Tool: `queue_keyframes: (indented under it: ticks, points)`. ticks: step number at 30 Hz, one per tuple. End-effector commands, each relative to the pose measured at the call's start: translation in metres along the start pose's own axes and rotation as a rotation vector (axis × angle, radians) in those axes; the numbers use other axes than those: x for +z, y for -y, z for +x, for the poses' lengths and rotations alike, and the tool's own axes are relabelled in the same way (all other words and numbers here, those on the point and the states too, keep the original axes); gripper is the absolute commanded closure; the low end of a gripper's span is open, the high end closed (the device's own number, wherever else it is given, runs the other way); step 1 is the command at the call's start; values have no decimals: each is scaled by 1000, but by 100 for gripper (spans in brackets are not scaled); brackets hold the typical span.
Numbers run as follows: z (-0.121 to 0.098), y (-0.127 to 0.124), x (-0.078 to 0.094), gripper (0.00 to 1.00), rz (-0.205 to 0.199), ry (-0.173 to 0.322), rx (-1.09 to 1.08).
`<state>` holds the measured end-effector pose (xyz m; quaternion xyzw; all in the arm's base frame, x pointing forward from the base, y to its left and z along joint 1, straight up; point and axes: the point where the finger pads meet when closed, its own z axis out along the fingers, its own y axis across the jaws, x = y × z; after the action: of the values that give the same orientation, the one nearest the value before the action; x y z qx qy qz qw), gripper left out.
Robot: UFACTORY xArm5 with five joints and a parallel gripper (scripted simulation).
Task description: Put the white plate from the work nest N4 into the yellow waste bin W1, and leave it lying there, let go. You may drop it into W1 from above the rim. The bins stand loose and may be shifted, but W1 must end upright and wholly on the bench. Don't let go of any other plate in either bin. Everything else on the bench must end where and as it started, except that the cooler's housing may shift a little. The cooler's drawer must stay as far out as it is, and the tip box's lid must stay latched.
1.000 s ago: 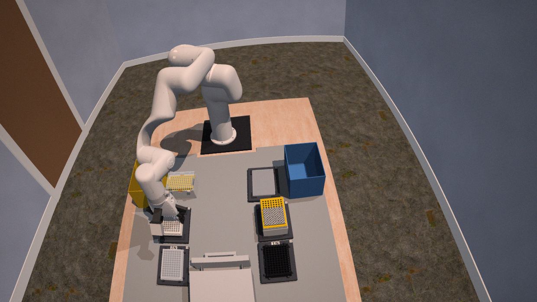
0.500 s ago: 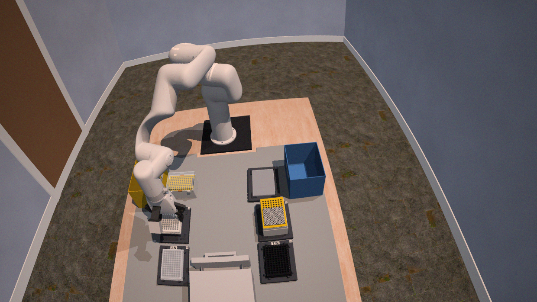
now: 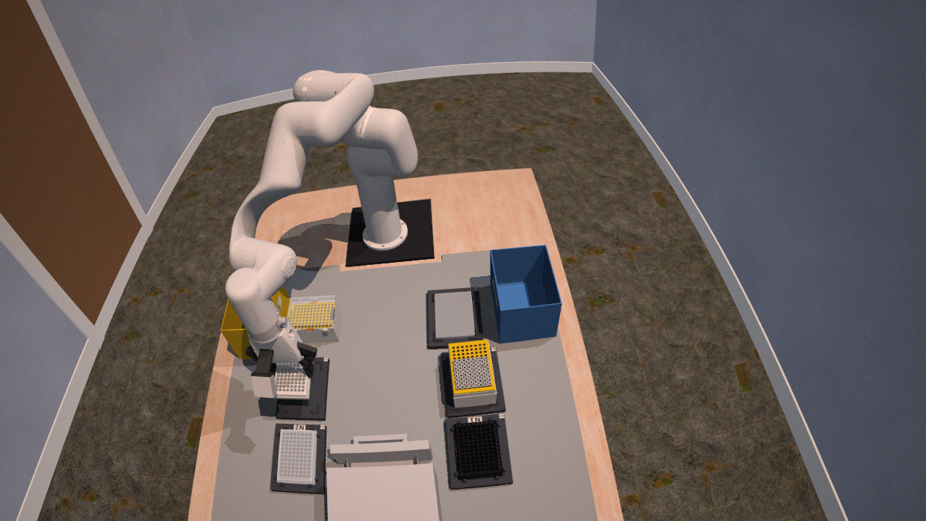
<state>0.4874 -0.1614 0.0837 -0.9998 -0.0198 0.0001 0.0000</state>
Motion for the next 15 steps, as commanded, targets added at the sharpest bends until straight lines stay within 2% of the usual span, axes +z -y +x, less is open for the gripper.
queue_keyframes:
  ticks: [1, 15]
  points:
    - [1, 0, -7, 100, -2, -4, 0]
    - [1, 0, -28, 100, -2, -4, 0]
